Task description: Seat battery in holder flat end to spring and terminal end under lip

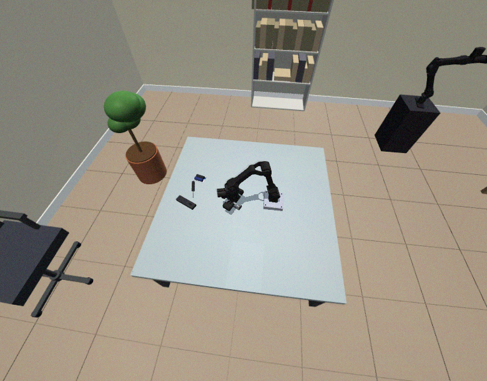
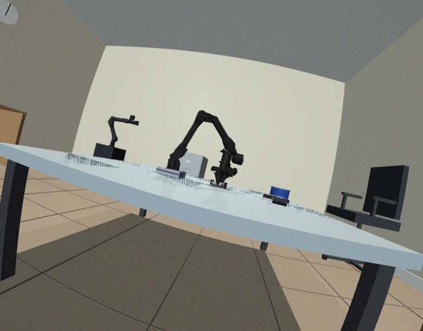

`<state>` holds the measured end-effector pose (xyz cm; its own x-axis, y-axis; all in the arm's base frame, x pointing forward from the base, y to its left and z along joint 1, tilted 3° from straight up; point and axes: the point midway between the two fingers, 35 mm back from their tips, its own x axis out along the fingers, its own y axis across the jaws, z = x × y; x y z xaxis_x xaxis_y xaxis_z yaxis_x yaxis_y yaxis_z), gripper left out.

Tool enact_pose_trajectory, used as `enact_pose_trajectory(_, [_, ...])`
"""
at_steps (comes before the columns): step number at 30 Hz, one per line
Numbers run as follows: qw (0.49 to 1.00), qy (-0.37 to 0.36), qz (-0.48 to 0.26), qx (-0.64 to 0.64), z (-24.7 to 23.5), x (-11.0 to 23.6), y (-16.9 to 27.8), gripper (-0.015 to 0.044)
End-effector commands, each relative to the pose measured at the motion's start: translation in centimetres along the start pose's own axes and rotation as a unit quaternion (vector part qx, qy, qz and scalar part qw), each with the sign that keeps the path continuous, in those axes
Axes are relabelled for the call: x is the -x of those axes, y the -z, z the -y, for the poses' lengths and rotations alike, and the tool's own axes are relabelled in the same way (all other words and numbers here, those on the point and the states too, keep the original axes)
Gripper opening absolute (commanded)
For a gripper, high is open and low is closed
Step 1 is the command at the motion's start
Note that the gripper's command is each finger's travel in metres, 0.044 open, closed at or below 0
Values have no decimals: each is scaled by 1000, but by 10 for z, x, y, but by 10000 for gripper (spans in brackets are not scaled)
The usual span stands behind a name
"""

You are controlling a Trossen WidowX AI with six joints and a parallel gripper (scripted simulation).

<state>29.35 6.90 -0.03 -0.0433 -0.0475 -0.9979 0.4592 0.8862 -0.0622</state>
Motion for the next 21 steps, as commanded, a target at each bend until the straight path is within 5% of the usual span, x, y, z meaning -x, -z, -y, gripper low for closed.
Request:
enact_pose_trajectory(1, [1000, 1, 2, 2, 0, 3, -1, 185])
enact_pose_trajectory(9, [1000, 0, 0, 0, 1, 15, 0, 185])
enact_pose_trajectory(18, [1000, 0, 0, 0, 5, 83, 0, 422])
enact_pose_trajectory(21, [1000, 0, 0, 0, 6, 89, 0, 440])
